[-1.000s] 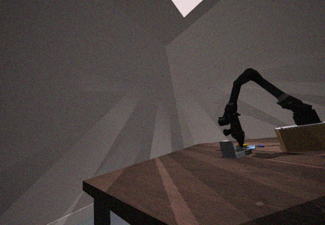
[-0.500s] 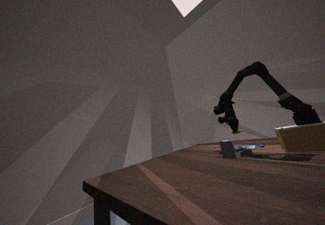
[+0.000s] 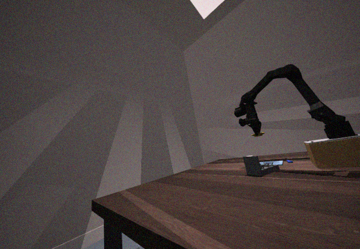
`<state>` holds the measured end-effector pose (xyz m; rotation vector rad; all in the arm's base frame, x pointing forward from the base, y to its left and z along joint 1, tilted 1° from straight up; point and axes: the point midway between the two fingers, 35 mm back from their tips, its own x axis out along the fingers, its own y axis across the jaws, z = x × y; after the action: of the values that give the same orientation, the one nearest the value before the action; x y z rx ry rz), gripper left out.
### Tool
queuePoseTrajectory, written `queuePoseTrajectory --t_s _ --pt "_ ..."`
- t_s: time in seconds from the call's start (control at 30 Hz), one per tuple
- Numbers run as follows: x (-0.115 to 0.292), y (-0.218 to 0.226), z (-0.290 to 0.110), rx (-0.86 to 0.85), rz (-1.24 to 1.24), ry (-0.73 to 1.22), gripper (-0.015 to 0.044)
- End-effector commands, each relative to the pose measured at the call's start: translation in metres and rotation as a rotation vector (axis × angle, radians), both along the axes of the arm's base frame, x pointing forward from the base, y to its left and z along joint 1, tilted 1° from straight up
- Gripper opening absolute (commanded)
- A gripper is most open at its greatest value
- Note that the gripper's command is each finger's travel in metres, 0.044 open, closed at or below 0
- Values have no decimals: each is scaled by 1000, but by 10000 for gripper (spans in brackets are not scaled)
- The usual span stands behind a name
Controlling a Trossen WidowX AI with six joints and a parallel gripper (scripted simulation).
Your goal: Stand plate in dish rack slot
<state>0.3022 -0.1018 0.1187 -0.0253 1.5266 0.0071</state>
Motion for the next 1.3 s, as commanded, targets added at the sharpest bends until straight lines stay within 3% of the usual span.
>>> queuePoseTrajectory --t_s 0.0,0.47,0.8,1.27 --pt "-1 7 5 -1 -26 0 0" --pt "-47 135 0 28 -471 -1 0" --pt "-45 137 -3 42 -472 -4 0" --pt "11 152 -54 303 -352 -108 0"
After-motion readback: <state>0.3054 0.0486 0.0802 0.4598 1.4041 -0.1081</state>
